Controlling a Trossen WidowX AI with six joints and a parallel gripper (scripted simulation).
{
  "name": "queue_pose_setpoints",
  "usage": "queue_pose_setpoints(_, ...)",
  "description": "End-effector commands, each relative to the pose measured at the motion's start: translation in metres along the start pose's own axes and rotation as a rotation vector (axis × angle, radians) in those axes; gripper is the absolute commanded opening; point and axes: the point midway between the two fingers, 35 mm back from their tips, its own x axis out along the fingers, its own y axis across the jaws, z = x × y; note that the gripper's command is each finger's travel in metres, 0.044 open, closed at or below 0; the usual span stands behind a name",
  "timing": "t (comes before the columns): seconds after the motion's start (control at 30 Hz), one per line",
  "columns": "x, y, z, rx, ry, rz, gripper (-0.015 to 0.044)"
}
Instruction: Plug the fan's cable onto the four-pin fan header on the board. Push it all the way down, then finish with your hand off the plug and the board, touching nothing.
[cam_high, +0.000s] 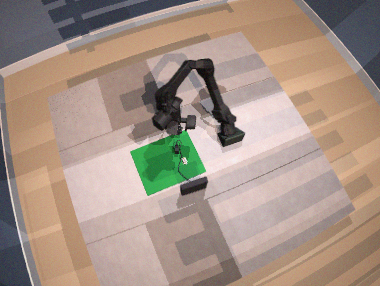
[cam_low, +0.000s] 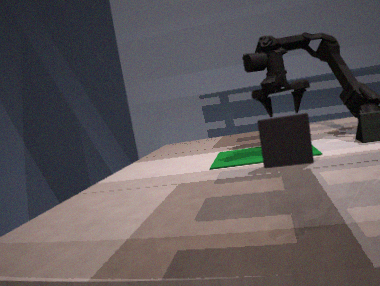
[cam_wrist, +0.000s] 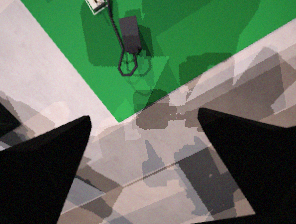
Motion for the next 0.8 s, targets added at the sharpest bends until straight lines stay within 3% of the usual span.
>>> queue_pose_setpoints(0.0,-0.035,0.007,0.045,-0.05,-0.029,-0.037,0.044)
queue_pose_setpoints(0.1,-0.057,0.017,0.073,-0.076,-0.04,-0.061,0.044)
queue_pose_setpoints(0.27,-0.057,0.017,0.075,-0.079,-0.04,-0.062,0.044)
queue_pose_setpoints(0.57,0.033,0.011,0.075,-0.129,0.026,-0.047,0.044)
queue_pose_setpoints(0.77,0.041,0.012,0.073,-0.134,0.033,-0.045,0.044)
